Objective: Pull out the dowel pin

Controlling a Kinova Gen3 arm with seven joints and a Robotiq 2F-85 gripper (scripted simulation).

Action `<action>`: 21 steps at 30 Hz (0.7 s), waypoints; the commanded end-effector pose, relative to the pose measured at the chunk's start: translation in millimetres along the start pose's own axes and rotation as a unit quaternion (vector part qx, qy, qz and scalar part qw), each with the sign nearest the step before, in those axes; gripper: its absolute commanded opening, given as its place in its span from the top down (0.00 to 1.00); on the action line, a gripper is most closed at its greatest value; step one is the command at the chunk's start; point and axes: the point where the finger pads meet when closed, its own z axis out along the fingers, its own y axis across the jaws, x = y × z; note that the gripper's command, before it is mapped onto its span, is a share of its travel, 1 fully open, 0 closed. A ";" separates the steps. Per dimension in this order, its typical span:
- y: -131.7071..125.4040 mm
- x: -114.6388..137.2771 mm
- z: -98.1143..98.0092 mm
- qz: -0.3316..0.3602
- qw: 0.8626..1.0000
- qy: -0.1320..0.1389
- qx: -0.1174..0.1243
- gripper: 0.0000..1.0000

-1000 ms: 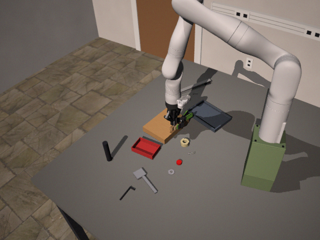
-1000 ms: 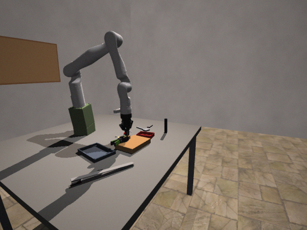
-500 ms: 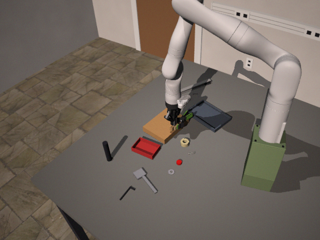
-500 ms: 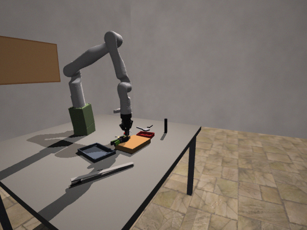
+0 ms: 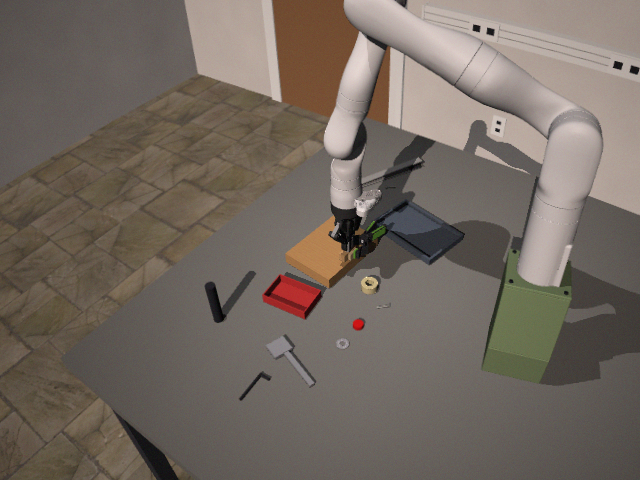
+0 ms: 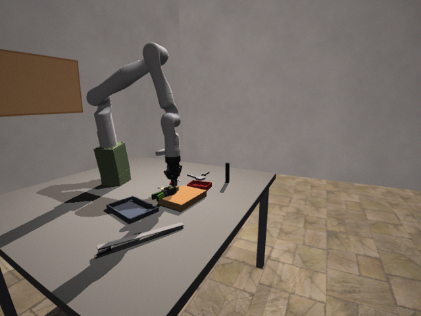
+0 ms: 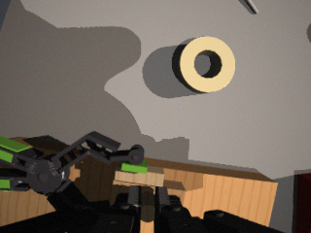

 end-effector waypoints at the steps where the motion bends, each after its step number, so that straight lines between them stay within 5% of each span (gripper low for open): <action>1: 0.1 -1.0 -1.0 -0.004 1.000 -0.001 0.000 0.90; 21: 0.1 -1.0 -1.1 -0.026 1.000 -0.001 0.000 0.90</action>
